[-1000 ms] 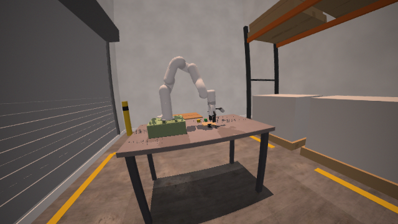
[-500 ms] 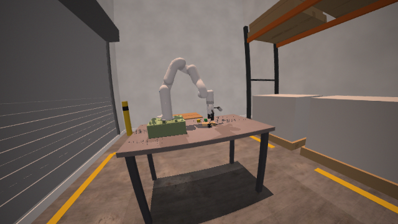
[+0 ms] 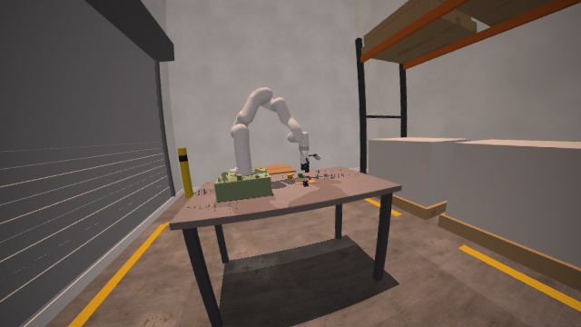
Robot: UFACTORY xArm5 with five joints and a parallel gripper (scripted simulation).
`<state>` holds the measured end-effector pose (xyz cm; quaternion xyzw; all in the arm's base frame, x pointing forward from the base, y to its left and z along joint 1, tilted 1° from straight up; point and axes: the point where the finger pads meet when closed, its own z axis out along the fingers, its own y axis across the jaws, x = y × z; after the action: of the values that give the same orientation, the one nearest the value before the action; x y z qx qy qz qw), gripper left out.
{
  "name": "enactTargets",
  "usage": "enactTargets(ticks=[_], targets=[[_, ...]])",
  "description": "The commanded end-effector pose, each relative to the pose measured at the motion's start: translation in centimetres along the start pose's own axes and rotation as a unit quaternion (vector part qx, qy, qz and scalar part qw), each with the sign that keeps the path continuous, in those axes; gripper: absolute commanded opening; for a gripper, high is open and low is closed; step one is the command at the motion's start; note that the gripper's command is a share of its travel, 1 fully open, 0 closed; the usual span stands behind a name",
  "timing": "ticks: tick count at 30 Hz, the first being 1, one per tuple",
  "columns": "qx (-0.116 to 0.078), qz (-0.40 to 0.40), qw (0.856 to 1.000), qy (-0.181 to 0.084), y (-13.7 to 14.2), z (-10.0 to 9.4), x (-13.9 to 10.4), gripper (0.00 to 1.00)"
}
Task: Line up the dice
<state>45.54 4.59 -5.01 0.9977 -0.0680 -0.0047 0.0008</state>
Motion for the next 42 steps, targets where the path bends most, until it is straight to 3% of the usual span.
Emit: enactTargets(ticks=[1,10,42], targets=[[0.0,0.001,1.0,0.0,-2.8,0.0,0.8,1.0],[0.0,0.001,1.0,0.001,-4.5,-0.1,1.0,1.0],[0.0,0.001,1.0,0.001,-4.5,-0.1,1.0,1.0]])
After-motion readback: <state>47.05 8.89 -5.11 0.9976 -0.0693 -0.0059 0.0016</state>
